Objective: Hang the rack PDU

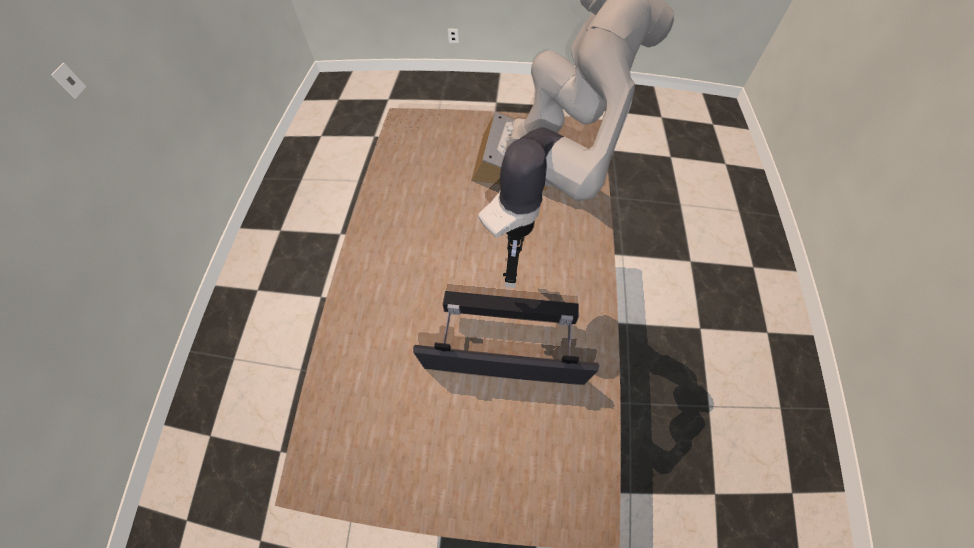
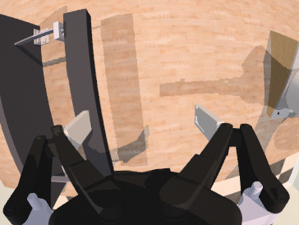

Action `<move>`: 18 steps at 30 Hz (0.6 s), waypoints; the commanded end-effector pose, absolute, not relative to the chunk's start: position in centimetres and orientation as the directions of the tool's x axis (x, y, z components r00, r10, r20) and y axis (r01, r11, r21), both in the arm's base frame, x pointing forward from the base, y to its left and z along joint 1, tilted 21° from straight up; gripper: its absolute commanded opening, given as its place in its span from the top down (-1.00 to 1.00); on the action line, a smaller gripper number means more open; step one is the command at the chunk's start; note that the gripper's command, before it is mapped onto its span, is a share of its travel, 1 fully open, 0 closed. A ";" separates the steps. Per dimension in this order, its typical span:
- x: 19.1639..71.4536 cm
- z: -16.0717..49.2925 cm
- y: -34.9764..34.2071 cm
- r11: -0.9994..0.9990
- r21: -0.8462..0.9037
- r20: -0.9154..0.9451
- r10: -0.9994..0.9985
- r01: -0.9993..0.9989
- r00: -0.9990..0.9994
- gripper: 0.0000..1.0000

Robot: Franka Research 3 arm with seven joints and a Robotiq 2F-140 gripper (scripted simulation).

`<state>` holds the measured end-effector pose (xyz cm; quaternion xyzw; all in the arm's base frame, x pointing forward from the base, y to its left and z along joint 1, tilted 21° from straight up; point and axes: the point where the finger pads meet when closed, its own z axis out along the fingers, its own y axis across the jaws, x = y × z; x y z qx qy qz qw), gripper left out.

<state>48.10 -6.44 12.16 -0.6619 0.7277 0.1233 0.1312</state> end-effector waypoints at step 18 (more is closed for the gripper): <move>45.3 12.2 -6.4 0.064 -0.021 -0.357 -0.933 -0.998 -0.052 -1.00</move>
